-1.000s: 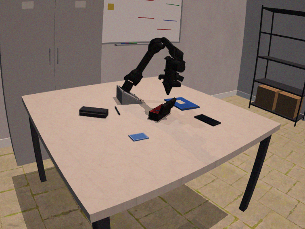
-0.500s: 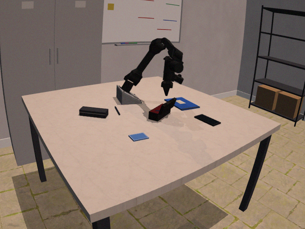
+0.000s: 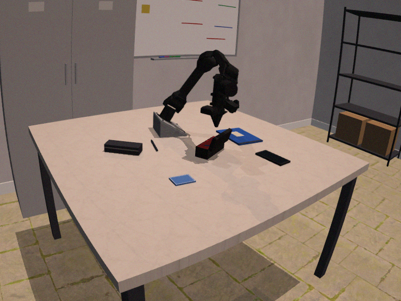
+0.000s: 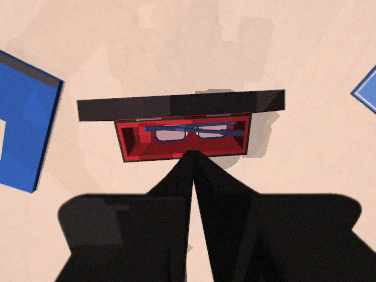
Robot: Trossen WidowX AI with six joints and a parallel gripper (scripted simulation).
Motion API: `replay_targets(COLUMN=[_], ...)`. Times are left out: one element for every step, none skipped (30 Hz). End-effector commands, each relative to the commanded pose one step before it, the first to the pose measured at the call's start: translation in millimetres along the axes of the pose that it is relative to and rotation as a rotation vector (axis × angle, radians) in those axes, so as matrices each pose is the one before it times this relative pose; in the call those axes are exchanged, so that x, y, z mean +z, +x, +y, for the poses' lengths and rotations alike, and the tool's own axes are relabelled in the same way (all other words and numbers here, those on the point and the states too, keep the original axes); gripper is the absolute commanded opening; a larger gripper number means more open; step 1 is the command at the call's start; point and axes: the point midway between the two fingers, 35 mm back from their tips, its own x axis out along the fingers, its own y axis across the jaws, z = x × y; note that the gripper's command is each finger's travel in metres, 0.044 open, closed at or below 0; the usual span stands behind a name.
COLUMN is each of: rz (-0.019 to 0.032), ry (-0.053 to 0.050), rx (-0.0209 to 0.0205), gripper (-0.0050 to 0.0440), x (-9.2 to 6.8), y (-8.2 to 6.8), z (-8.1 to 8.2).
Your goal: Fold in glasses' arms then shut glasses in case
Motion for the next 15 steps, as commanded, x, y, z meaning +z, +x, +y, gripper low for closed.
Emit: replay_targets(rz=[-0.00293,0.0,-0.00006,-0.00006,-0.00007,-0.00007,-0.00007,-0.00007,-0.00007,-0.00007,-0.00007,-0.00006,-0.00006,-0.00006,-0.00005], ry=[0.0967,0.0,0.0347,0.0347,0.0347,0.0347,0.0347,0.0347,0.0347,0.0347,0.0347,0.0347,0.0347,0.0347,0.0347], rx=[0.00368,0.0,0.0001,0.00011,0.00013,0.00014,0.00015,0.00016,0.00018,0.00019,0.0002,0.00022,0.00023,0.00024,0.00026], gripper=[0.0,0.0,0.0,0.0,0.0,0.0,0.0,0.0,0.0,0.0,0.0,0.0,0.0,0.0,0.0], x=[1.43,0.0,0.33,0.39,0.45,0.51,0.57,0.63,0.68,0.74,0.8,0.86,0.92,0.97,1.03], y=[-0.81,0.0,-0.1,-0.1,-0.1,-0.1,-0.1,-0.09,-0.09,-0.09,-0.09,-0.09,-0.09,-0.08,-0.08], z=[-6.99,0.0,-2.16,-2.15,-2.15,-2.14,-2.13,-2.12,-2.1,-2.09,-2.07,-2.05,-2.03,-2.01,-1.99])
